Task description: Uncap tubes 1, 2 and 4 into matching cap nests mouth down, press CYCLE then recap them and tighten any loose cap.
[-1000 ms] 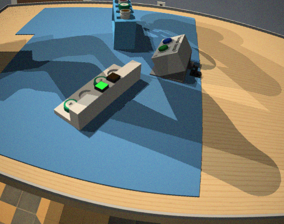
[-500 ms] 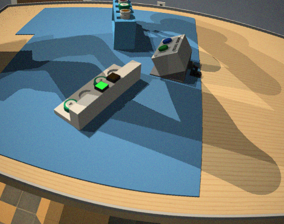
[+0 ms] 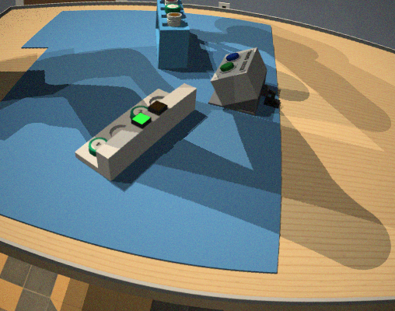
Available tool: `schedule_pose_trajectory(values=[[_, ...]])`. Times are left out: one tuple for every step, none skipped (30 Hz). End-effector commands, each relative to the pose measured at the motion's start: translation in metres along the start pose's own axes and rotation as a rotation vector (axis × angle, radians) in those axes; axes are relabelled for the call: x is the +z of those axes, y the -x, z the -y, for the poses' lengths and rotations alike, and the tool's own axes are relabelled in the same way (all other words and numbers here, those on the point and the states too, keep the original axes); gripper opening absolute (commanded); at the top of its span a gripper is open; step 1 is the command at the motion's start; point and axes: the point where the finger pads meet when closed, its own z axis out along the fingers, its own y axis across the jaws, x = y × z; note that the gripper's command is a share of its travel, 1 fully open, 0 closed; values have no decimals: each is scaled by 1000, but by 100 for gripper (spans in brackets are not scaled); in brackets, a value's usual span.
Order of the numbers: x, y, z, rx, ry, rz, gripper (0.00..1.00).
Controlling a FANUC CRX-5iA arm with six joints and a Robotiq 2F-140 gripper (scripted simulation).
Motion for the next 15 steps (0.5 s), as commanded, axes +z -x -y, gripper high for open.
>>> schedule_pose_trajectory(values=[[0,0,0,233,-5,-12,0],[0,0,0,283,-6,-12,0],[0,0,0,333,-6,-12,0],[0,0,0,383,-6,-12,0],[0,0,0,433,-6,-12,0],[0,0,0,433,-6,-12,0],[0,0,0,433,-6,-12,0],[0,0,0,483,-7,-12,0],[0,0,0,533,-7,-12,0],[1,0,0,583,-7,-11,0],[1,0,0,633,-8,-11,0],[1,0,0,683,-8,-11,0],[1,0,0,733,-8,-11,0],[1,0,0,783,-9,-11,0],[1,0,0,833,-9,-11,0]])
